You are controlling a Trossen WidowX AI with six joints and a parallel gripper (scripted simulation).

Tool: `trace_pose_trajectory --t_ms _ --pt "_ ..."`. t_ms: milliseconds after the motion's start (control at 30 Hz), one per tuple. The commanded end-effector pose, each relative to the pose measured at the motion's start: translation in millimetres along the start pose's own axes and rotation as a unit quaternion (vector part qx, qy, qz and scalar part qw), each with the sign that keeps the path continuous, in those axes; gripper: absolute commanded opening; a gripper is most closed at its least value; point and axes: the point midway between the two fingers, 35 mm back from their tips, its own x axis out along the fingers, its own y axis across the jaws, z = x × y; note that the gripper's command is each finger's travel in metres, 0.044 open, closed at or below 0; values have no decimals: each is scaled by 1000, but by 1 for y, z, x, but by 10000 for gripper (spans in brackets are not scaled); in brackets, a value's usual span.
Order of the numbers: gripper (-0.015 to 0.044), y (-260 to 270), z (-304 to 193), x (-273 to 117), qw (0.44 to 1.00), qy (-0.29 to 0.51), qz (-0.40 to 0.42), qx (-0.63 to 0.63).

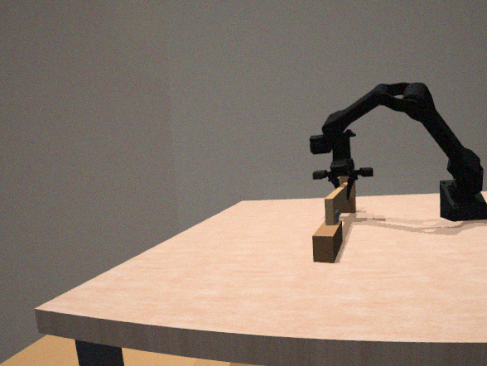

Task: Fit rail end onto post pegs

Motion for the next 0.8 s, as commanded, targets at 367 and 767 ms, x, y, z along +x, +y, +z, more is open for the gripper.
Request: trace_pose_trajectory --t_ms 367,767 --pt "0 -2 -7 -6 1000 2 -6 -1" --pt "0 -1 -11 -5 1000 2 -6 -1"
